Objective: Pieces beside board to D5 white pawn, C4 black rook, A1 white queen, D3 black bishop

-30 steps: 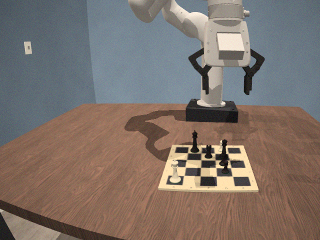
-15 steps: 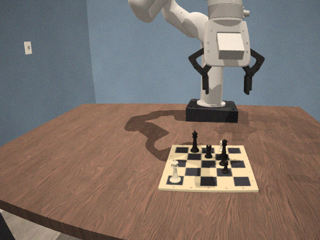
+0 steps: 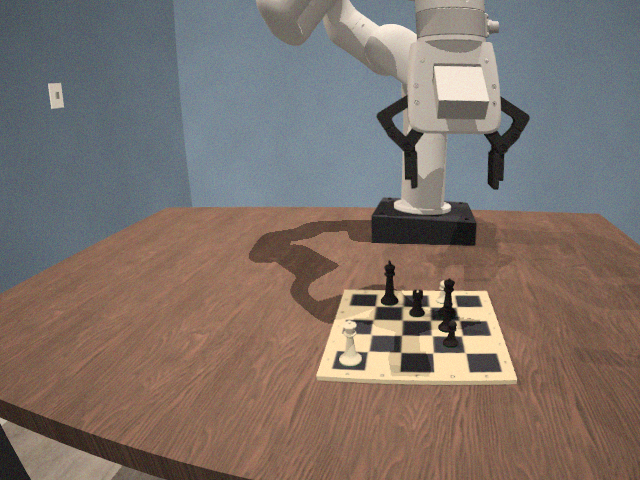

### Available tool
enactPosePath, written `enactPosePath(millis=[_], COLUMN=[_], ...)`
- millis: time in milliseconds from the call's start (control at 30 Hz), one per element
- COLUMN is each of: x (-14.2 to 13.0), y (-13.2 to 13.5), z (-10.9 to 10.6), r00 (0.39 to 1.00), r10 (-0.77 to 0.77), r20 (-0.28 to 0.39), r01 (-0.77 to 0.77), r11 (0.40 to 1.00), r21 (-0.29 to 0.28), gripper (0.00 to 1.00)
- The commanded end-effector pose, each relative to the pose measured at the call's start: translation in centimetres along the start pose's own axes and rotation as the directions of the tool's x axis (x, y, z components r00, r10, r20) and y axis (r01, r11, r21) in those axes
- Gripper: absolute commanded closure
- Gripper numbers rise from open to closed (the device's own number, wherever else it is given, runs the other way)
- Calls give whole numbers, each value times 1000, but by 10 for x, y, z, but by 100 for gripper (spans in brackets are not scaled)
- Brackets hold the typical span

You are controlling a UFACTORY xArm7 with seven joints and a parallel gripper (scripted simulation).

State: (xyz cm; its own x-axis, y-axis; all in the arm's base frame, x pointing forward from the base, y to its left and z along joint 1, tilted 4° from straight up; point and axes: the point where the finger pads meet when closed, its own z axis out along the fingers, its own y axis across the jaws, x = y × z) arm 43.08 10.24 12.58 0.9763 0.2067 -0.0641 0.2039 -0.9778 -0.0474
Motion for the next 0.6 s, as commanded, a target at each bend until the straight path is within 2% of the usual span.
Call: enactPosePath(millis=[0, 567], x=[1, 1], y=[0, 0], z=[-2, -2], r00=[1000, 1000], r10=[0, 0], r20=[-4, -4], r01=[0, 0], r11=[1000, 1000], r21=[0, 0], gripper=[0, 0])
